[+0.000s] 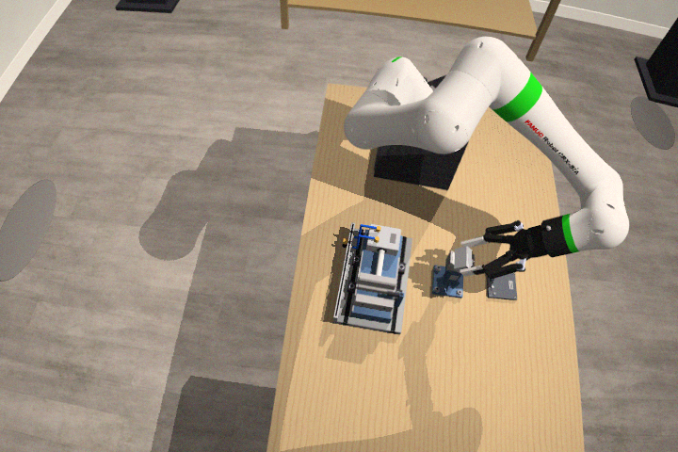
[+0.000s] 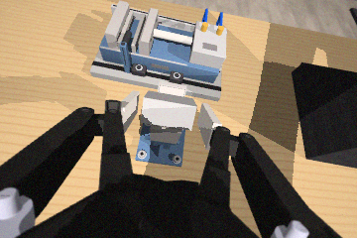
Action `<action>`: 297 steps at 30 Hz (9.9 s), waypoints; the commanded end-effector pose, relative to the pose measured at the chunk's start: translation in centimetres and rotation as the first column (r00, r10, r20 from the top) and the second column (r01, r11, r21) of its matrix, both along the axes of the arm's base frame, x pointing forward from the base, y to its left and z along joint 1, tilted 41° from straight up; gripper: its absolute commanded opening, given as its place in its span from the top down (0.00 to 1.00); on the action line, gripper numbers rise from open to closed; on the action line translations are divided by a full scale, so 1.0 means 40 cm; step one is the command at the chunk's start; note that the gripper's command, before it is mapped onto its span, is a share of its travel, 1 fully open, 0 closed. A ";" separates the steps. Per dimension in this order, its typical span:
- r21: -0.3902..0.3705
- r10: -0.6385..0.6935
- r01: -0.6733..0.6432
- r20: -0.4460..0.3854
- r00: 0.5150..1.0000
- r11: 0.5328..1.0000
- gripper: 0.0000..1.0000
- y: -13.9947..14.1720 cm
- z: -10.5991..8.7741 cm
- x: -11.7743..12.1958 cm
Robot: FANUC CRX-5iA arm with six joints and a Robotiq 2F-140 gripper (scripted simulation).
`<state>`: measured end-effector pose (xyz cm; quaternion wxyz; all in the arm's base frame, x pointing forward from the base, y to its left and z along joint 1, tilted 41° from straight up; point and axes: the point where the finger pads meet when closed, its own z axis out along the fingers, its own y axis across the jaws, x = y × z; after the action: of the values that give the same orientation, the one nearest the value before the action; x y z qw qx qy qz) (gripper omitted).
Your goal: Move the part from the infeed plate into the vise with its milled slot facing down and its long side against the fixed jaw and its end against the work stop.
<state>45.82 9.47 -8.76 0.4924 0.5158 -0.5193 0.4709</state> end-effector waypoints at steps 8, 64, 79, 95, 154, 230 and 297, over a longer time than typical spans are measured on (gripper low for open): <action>0.000 0.000 0.000 0.000 1.000 1.000 0.49 0.000 0.000 0.000; 0.119 -0.002 0.002 0.003 1.000 0.993 0.49 -0.007 0.000 0.001; 0.206 -0.004 0.003 0.005 1.000 0.979 0.49 -0.008 0.006 0.001; 0.323 -0.007 0.005 0.007 1.000 0.946 0.49 -0.011 0.013 0.001; 0.830 -0.026 0.005 0.012 1.000 0.558 0.49 -0.038 0.044 0.001; 0.999 -0.042 -0.004 0.006 0.999 0.038 0.49 -0.073 0.052 0.000; 1.000 -0.043 -0.006 0.006 0.999 0.000 0.49 -0.075 0.052 0.000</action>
<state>45.81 6.45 -6.69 -0.0191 0.6977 -0.7154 -0.0318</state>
